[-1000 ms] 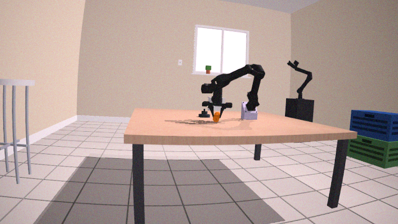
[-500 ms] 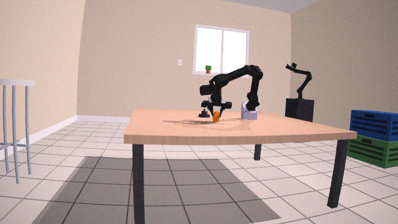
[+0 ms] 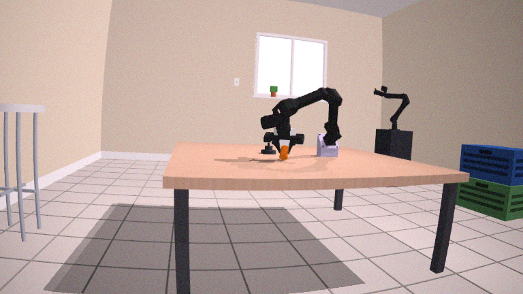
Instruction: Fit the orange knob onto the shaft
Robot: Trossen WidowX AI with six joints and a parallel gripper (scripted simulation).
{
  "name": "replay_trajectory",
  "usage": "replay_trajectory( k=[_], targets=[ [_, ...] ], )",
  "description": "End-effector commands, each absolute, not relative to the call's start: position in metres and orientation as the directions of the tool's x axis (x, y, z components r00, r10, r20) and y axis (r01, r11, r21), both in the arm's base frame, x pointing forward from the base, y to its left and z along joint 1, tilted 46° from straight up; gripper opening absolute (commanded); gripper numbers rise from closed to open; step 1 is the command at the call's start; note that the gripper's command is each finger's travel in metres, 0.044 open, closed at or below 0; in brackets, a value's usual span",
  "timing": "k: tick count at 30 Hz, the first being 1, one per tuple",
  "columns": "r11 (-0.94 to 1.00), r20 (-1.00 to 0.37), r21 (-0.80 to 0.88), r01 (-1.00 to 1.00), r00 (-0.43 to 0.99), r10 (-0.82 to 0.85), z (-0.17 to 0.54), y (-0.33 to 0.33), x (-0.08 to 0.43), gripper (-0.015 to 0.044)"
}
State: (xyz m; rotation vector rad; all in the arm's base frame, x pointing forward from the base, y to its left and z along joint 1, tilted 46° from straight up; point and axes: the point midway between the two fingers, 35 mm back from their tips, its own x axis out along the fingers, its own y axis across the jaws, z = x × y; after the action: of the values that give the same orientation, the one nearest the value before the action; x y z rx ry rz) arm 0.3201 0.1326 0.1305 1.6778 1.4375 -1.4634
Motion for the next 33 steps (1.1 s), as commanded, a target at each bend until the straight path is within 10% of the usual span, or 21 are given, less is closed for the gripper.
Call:
replay_trajectory(
  k=[1,33],
  targets=[
    [-0.33,-0.928,-0.262,0.907,-0.143,0.344,0.134,0.135,0.322,0.0181],
    [-0.33,-0.965,-0.255,0.909,-0.218,0.145,0.145,0.147,0.329,0.0181]
  ],
)
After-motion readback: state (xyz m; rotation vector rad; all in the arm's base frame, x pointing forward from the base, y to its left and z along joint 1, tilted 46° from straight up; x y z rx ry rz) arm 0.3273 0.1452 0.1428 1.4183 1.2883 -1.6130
